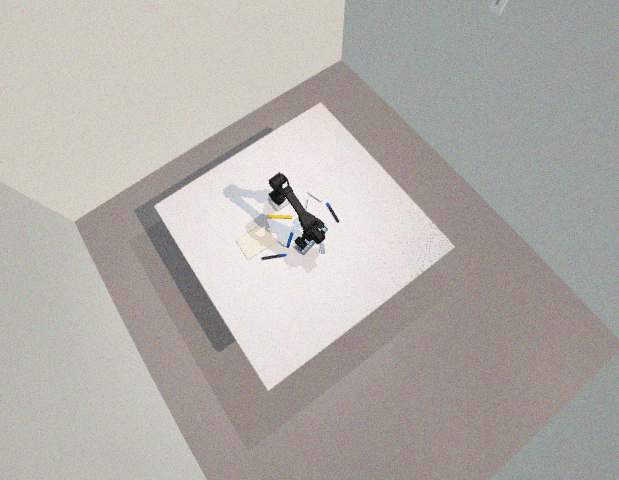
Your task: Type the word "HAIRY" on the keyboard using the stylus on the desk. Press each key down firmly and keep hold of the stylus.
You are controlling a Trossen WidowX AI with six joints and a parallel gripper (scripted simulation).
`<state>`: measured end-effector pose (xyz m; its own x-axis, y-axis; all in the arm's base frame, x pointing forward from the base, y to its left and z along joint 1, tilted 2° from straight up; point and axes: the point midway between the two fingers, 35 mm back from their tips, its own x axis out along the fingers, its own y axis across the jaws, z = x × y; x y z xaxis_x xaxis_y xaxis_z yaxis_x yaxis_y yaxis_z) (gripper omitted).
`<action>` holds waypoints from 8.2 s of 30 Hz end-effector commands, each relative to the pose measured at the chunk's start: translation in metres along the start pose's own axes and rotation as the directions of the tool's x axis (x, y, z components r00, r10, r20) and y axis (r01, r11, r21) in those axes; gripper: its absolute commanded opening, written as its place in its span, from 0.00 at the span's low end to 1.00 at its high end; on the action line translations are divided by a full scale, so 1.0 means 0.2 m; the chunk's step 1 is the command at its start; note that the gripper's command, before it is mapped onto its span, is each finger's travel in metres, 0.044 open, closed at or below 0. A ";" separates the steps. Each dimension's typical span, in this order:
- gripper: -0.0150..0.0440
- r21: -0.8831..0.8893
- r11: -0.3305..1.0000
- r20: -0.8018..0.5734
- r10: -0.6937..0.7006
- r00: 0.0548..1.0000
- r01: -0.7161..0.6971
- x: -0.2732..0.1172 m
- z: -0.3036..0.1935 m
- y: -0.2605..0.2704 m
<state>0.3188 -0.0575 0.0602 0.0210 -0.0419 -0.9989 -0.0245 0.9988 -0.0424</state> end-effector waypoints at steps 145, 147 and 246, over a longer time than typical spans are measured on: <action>0.51 -0.897 -0.442 -0.227 0.437 0.870 -0.013 -0.10 -0.45 -0.40; 0.51 -0.897 -0.442 -0.227 0.437 0.870 -0.013 -0.10 -0.46 -0.40; 0.27 -0.898 -0.441 -0.229 0.433 0.872 -0.017 0.19 -0.47 -0.40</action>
<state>0.2282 -0.1402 0.0234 -0.2227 0.3915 -0.8928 -0.8865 -0.4623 0.0184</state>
